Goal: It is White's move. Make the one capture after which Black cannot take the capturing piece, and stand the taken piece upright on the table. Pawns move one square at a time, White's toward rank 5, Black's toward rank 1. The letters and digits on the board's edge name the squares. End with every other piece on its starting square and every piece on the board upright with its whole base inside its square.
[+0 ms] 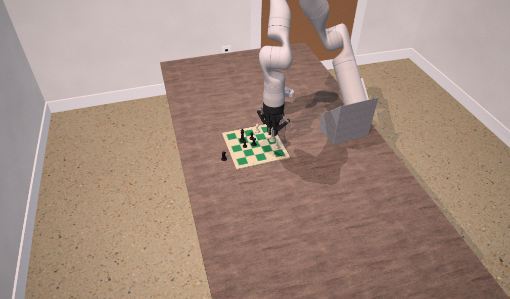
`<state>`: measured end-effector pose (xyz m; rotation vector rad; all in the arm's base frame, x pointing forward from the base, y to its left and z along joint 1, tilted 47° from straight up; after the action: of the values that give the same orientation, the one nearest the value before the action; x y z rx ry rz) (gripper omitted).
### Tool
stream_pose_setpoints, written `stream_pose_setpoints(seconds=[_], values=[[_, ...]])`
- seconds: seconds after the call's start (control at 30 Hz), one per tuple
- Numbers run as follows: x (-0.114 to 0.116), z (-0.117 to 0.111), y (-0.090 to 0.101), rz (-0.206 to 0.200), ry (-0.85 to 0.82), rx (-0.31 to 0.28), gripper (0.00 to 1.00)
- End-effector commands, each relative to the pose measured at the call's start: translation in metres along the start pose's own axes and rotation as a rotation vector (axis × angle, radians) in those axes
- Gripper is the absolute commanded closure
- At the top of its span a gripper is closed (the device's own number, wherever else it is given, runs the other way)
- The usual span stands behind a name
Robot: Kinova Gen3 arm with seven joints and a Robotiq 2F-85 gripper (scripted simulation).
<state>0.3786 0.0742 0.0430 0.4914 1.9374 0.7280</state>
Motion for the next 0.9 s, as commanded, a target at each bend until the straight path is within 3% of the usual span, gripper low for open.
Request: stream_pose_setpoints(seconds=[0.0,0.57,0.8,0.87], values=[[0.0,0.004,0.019,0.006,-0.003,-0.026,1.0],[-0.001,0.003,0.026,0.006,-0.016,-0.025,1.0],[-0.015,-0.005,0.025,0.008,-0.27,-0.02,1.0],[-0.015,-0.005,0.025,0.008,-0.27,-0.02,1.0]])
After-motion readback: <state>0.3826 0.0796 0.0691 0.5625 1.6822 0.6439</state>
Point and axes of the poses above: the point where the finger pads meet when closed, its own y axis back along the fingers, its own x axis across the jaws, z = x × y, the point moved 10 cm from there along y, back along the fingers, and after that the axes turned 7 degrees about -y, right-handed, at the moved point
